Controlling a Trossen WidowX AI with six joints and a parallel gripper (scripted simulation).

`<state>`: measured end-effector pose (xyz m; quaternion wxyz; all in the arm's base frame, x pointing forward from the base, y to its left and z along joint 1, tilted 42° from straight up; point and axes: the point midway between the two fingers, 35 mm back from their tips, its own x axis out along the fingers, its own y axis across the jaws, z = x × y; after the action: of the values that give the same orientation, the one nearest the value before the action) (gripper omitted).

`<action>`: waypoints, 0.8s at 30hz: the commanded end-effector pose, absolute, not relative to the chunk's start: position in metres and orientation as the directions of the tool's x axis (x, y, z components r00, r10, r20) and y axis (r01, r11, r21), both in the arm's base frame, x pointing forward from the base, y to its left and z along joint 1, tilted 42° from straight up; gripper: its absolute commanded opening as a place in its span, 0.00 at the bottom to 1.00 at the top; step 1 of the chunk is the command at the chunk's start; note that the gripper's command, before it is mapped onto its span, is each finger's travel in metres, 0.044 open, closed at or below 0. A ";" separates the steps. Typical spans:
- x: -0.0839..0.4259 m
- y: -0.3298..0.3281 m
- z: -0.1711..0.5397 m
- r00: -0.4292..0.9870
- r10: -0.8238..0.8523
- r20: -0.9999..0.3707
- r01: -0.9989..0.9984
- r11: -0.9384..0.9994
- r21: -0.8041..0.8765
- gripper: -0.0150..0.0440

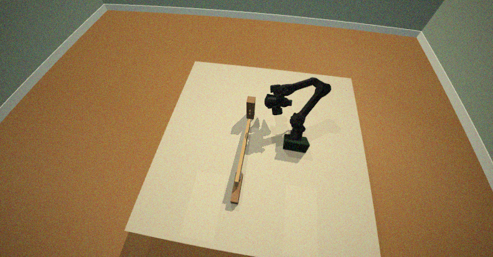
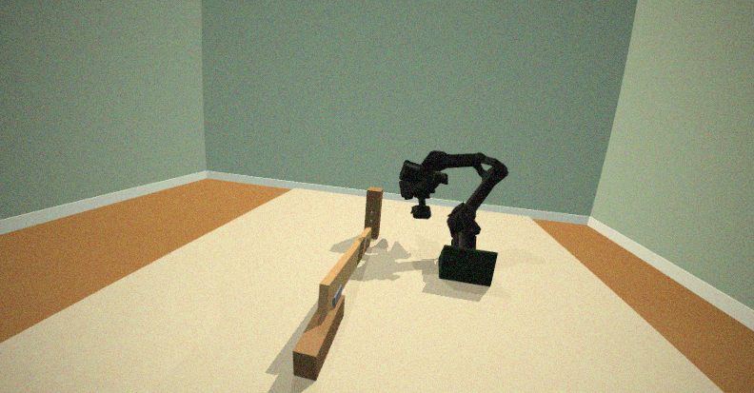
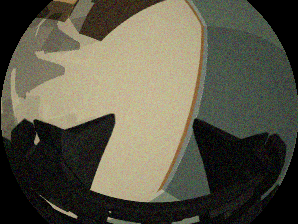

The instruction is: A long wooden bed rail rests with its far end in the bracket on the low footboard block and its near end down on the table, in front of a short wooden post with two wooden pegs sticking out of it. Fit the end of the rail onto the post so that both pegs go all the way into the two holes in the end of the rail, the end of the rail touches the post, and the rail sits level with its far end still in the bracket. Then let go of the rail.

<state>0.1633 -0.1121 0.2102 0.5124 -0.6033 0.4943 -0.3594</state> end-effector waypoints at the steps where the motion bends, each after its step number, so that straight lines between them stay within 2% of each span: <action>1: 0.164 -0.112 0.210 0.253 -0.965 -0.075 -0.231 0.016 -0.973 0.98; 2: 0.165 -0.112 0.210 0.251 -0.964 -0.083 -0.239 0.022 -0.971 1.00; 9: 0.196 -0.096 0.203 0.275 -0.940 -0.204 -0.371 0.093 -0.924 1.00; 16: 0.244 -0.032 0.210 0.477 -0.809 -0.345 -0.504 0.070 -0.861 1.00; 19: 0.248 -0.012 0.194 0.516 -0.764 -0.388 -0.599 0.002 -0.801 1.00; 24: 0.268 0.009 0.169 0.475 -0.739 -0.478 -0.703 0.008 -0.711 1.00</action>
<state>0.2534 -0.0085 0.1857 0.5063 -0.6999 0.4995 -0.0657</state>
